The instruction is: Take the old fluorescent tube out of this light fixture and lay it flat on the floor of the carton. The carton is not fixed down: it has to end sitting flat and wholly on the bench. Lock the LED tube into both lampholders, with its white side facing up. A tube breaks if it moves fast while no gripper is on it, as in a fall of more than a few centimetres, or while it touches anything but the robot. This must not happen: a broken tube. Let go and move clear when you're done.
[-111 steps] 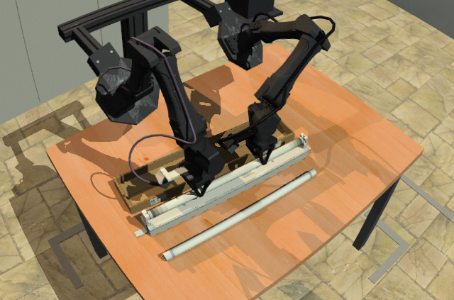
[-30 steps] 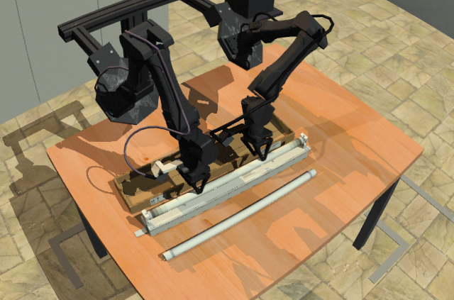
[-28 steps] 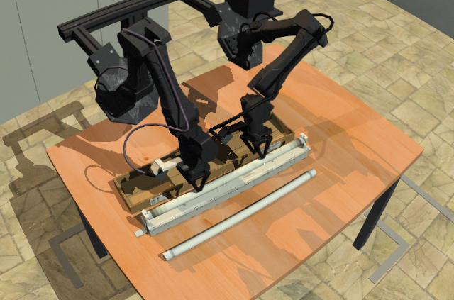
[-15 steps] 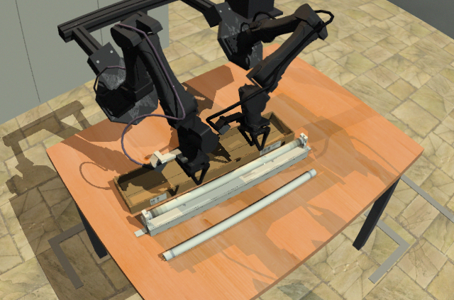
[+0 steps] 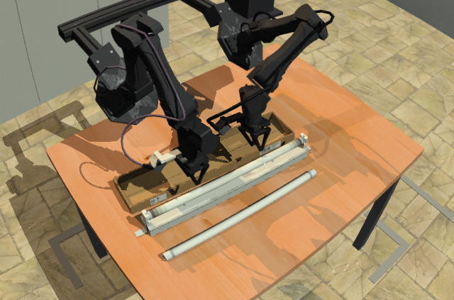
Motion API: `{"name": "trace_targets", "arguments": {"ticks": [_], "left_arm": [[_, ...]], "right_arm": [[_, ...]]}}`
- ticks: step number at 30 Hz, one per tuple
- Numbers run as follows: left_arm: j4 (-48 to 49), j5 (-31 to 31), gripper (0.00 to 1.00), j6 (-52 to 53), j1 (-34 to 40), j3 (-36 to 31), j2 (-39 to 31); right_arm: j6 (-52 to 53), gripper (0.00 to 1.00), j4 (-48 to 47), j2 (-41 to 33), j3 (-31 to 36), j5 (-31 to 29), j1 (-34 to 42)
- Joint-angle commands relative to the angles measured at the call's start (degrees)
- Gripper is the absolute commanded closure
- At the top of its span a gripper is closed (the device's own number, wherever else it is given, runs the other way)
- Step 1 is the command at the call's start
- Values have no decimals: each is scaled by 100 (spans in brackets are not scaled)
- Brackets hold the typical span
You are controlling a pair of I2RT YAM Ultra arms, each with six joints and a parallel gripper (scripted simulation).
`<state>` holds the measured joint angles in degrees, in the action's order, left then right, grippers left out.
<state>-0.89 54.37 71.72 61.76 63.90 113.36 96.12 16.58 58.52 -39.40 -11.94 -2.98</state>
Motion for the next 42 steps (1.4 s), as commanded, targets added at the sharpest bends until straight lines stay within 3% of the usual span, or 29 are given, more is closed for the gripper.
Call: {"name": "trace_targets", "arguments": {"ticks": [1, 29, 30, 37, 42], "left_arm": [[-100, -52, 51, -69, 126, 69, -7], [-101, -55, 51, -69, 156, 167, -32], [-175, -96, 51, -200, 164, 179, -347], [-152, -564, 51, -878, -381, -203, -564], [-33, -905, 51, -1157, -672, 43, -826]], "right_arm": [[-9, 51, 133, 11, -166, -112, -22], [-56, 51, -56, -188, 26, 9, -96], [-171, 51, -183, -90, -206, -81, 40], [-1055, 51, -297, 126, -277, 108, -52], [-1491, 51, -342, -9, -379, 191, 81]]}}
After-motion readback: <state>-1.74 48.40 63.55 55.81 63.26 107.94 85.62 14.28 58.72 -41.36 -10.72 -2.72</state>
